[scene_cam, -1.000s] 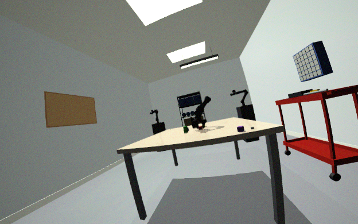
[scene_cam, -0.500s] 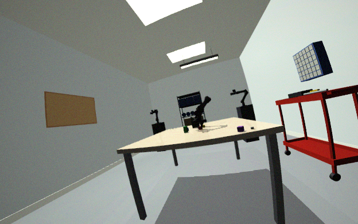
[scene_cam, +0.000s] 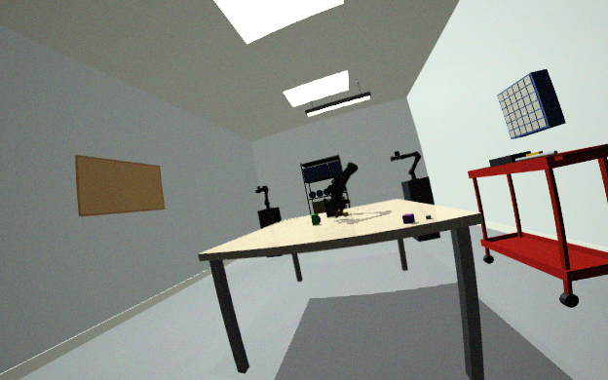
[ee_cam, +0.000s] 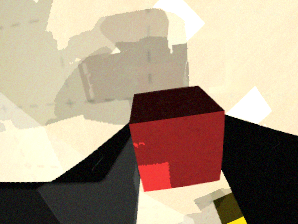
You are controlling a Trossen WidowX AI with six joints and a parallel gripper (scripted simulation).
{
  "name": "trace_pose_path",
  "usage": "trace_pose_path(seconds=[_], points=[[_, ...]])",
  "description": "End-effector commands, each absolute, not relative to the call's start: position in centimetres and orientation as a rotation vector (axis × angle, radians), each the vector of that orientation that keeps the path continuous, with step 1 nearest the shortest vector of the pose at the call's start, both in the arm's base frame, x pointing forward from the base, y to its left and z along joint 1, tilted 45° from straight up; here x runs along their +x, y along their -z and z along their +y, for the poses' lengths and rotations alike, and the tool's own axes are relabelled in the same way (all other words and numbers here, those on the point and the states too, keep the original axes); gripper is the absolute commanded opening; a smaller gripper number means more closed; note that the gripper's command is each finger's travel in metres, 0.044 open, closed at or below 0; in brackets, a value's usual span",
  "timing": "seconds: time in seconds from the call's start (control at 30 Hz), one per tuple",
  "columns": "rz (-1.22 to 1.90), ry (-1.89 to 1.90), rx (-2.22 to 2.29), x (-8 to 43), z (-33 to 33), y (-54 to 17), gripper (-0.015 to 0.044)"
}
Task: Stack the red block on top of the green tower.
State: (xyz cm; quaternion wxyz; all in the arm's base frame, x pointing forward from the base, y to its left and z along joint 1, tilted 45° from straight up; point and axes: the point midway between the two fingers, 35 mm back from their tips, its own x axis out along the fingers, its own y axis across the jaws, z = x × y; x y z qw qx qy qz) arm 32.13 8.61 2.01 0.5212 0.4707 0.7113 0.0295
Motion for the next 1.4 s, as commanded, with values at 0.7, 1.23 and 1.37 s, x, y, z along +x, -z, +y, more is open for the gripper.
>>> trace_pose_path(seconds=[0.7, 1.23, 1.37], points=[[1.690, -0.075, 1.123, 32.5, 2.1, -8.8, 0.0000], [1.686, -0.066, 1.118, 35.0, -1.6, -5.7, 0.0000], [1.686, -0.062, 1.116, 35.6, -3.2, -4.4, 0.0000]])
